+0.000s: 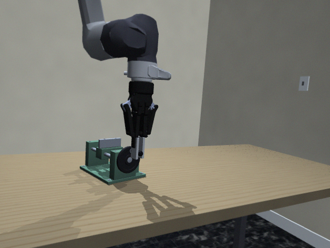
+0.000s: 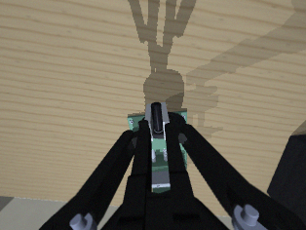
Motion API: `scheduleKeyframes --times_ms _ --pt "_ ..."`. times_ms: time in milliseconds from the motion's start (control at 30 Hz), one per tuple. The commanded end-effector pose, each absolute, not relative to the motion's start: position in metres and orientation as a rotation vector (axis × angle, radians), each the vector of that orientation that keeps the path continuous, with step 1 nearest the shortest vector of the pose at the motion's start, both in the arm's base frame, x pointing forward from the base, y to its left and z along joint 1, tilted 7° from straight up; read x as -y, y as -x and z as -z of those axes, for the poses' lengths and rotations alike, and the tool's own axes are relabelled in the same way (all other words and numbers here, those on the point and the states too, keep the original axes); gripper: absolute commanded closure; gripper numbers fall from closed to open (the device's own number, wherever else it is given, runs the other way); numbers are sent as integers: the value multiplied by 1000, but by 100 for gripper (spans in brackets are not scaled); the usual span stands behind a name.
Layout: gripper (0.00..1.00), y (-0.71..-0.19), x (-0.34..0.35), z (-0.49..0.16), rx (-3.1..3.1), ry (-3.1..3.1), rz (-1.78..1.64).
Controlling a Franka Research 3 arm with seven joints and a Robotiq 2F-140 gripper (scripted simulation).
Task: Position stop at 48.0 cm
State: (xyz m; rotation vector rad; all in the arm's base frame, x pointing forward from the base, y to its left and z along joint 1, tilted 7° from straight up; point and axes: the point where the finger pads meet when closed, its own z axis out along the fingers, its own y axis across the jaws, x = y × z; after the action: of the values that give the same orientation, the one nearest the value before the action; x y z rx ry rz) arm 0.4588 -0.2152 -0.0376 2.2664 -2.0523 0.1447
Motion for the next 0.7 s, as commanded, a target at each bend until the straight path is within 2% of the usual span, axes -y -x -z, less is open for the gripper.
scheduleKeyframes --times_ms 0,667 --pt "96 -463 216 39 2056 -2263 -144" --pt "96 -475 216 47 2056 -2263 -144"
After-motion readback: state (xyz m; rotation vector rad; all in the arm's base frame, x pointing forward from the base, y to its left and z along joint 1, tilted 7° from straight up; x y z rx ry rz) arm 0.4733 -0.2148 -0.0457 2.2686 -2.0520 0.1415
